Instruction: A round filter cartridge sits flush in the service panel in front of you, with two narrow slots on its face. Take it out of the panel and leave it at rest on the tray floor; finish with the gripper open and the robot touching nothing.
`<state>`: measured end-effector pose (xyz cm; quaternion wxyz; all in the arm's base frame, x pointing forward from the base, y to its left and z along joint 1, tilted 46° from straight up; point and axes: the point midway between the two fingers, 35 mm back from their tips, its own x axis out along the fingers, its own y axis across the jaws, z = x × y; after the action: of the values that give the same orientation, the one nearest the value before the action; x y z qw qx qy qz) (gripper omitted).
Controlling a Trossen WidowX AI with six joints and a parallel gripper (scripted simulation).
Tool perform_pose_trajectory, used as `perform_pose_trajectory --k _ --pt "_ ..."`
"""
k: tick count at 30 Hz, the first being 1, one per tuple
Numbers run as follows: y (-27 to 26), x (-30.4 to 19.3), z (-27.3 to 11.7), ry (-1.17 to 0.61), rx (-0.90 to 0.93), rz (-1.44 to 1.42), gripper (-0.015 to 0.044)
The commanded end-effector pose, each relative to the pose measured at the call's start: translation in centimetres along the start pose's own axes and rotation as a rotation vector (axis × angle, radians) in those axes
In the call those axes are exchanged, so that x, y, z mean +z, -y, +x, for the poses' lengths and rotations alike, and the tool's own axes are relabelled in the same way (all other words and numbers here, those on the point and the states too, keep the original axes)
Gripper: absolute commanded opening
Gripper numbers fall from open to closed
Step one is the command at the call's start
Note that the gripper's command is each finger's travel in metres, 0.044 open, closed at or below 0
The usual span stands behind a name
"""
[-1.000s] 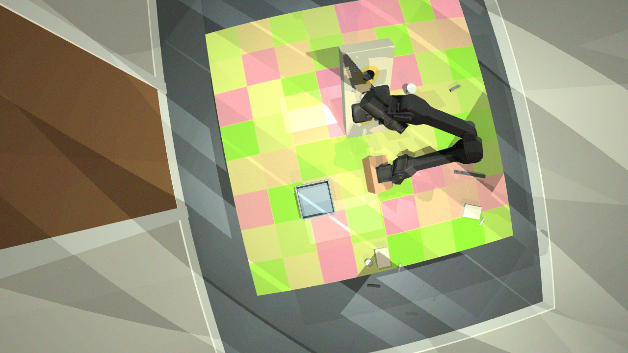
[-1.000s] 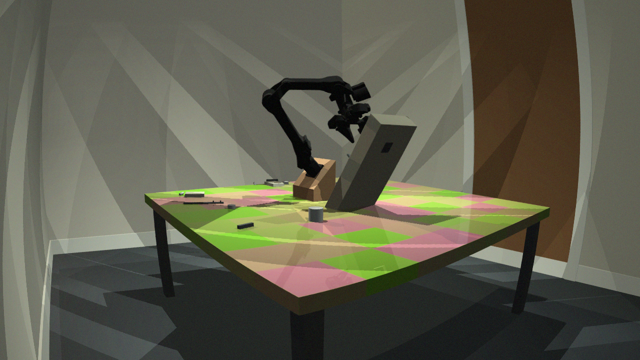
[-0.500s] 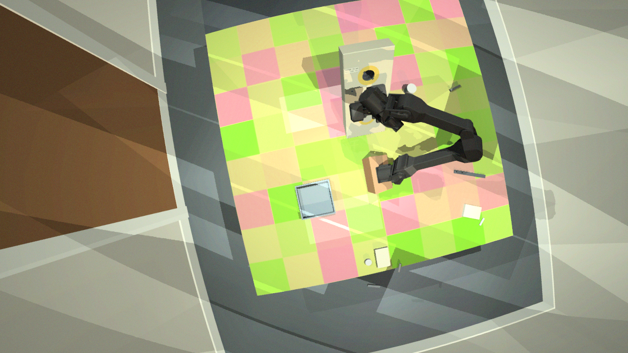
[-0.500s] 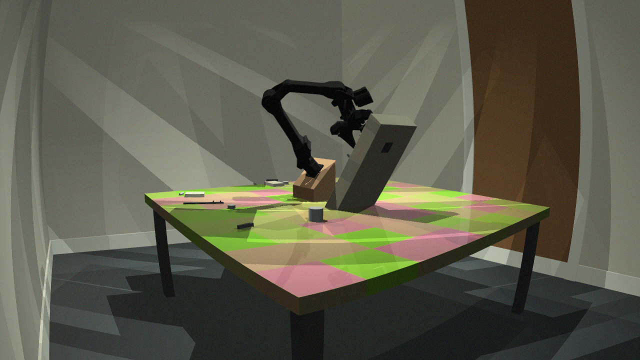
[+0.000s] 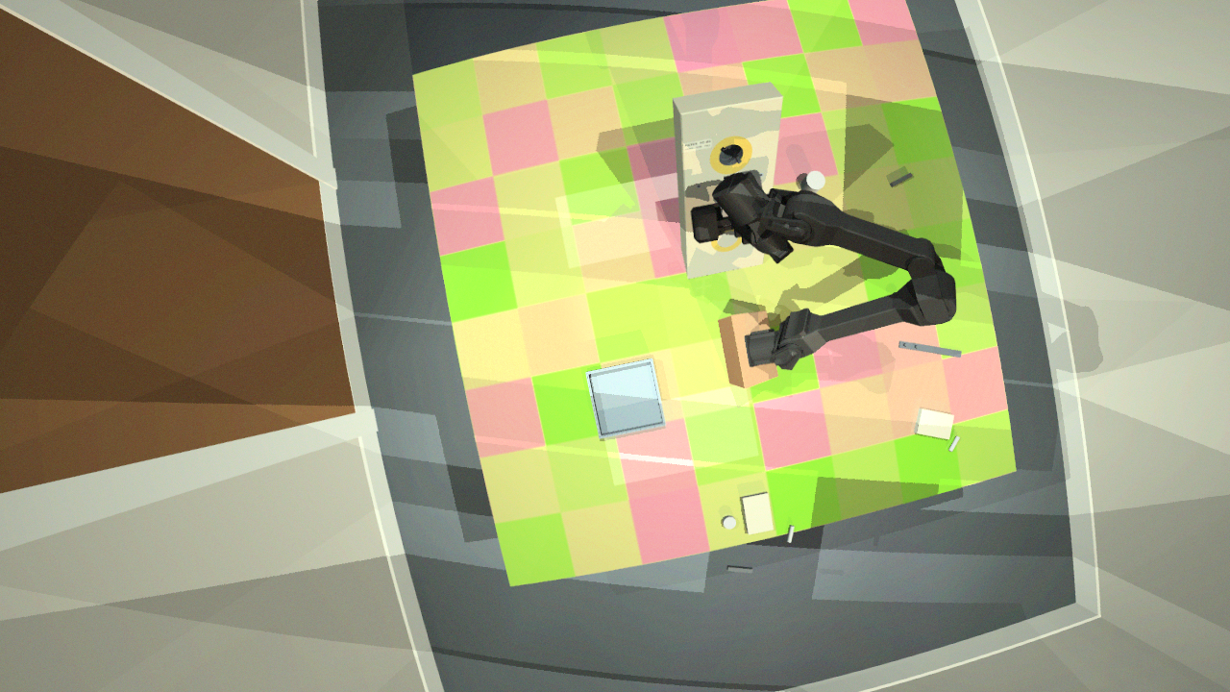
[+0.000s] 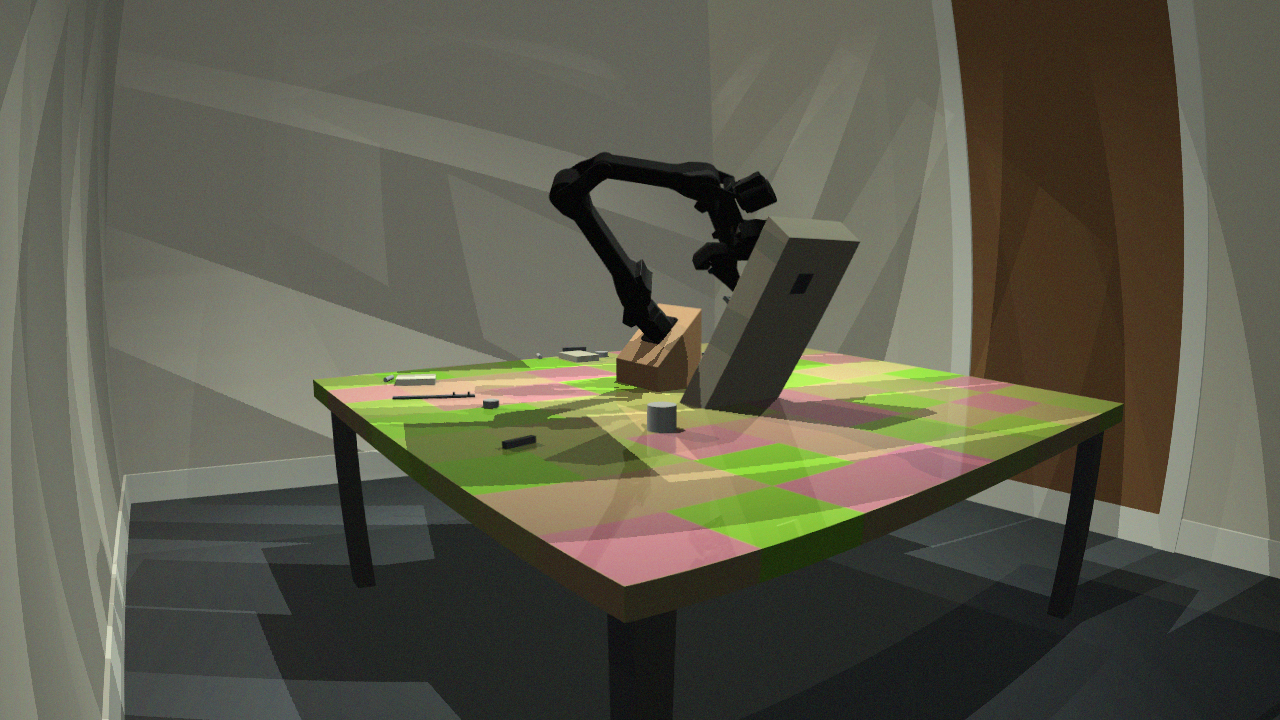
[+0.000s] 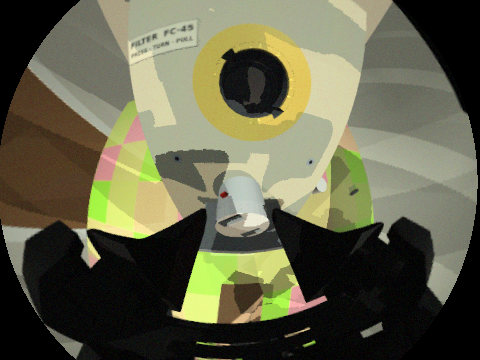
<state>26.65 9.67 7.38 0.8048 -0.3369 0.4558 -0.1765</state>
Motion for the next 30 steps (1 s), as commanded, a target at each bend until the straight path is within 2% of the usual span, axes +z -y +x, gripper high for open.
perform_pose_trajectory --k 1,3,14,21,30 --pt "0.1 -0.1 0.4 0.000 -0.005 -0.008 0.0305" --pt "0.0 0.0 0.1 0.000 0.000 0.000 0.0252" --pt "0.0 0.0 0.1 0.000 0.000 0.000 0.0179" --pt "0.0 0.8 -0.3 0.000 -0.001 -0.001 0.0000" --pt "-0.1 2.4 -1.7 0.000 0.000 -0.002 0.0000"
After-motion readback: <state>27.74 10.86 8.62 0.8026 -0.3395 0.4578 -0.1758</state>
